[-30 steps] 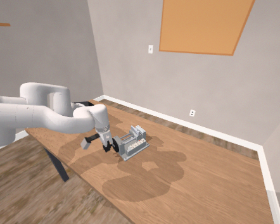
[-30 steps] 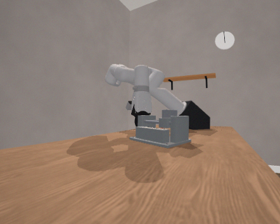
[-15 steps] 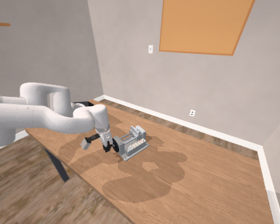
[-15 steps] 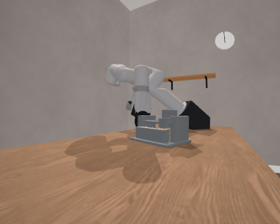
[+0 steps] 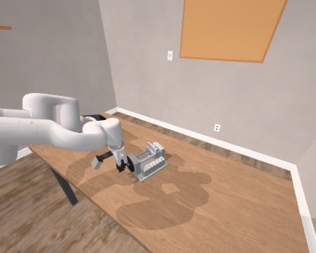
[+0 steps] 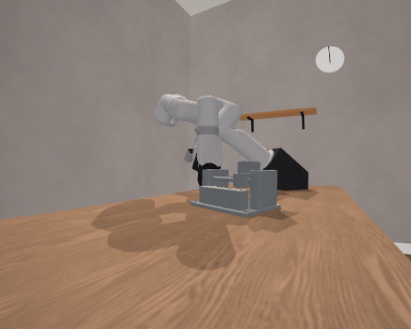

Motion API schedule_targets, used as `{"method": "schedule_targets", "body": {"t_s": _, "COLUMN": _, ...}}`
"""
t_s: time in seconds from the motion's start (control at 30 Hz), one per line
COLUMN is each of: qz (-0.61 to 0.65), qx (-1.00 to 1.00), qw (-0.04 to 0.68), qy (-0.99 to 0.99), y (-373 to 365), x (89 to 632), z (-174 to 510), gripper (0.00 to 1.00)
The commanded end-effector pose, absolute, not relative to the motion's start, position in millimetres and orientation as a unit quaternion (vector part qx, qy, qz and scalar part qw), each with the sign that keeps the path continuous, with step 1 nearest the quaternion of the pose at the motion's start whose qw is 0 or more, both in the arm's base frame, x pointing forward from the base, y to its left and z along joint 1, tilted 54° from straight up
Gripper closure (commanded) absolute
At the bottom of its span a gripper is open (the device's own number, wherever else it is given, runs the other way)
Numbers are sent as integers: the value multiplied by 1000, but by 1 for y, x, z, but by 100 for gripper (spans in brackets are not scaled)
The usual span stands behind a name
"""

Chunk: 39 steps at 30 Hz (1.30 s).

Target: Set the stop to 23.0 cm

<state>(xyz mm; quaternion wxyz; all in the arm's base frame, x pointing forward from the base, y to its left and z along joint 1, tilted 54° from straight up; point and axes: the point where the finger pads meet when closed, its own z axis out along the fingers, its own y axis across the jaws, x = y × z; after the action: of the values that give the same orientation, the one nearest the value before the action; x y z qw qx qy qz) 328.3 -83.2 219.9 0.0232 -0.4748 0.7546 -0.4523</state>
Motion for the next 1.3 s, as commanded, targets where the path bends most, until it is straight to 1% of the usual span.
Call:
{"method": "schedule_targets", "body": {"t_s": 0.0, "qz": -453, "qx": -475, "qw": 24, "qy": 754, "y": -83, "x": 329, "z": 220, "gripper": 94}}
{"method": "schedule_targets", "body": {"t_s": 1.27, "qz": -453, "qx": -475, "qw": 24, "qy": 754, "y": -88, "x": 336, "z": 221, "gripper": 94}}
